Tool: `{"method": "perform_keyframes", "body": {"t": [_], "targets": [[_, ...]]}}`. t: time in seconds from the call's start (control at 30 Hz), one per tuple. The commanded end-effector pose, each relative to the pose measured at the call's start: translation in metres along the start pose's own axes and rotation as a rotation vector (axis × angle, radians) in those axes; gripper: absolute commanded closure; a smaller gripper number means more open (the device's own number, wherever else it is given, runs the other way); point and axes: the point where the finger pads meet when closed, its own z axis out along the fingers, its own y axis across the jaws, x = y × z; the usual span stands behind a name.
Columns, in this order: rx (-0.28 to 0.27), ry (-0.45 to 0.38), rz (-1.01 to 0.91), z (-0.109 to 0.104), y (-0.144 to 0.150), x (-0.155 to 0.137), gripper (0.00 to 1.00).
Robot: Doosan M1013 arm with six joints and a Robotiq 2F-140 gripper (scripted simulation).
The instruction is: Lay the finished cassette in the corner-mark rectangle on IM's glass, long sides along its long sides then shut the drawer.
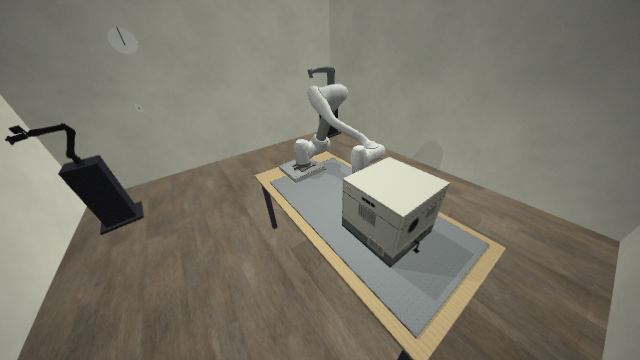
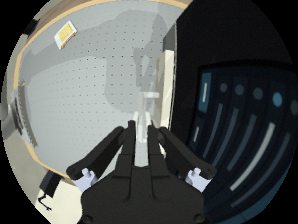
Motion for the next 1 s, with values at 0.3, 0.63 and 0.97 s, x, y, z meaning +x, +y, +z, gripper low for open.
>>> {"method": "perform_keyframes", "body": {"t": [0.3,0.63,0.97], "targets": [[0.004,0.0,0.0,0.0002,-0.0017,0.0001,0.9],[0.006,0.0,0.0,0.0001,-0.0027,0.0001,0.9],[0.008,0.0,0.0,0.0001,-0.0036,0.0001,0.9]]}}
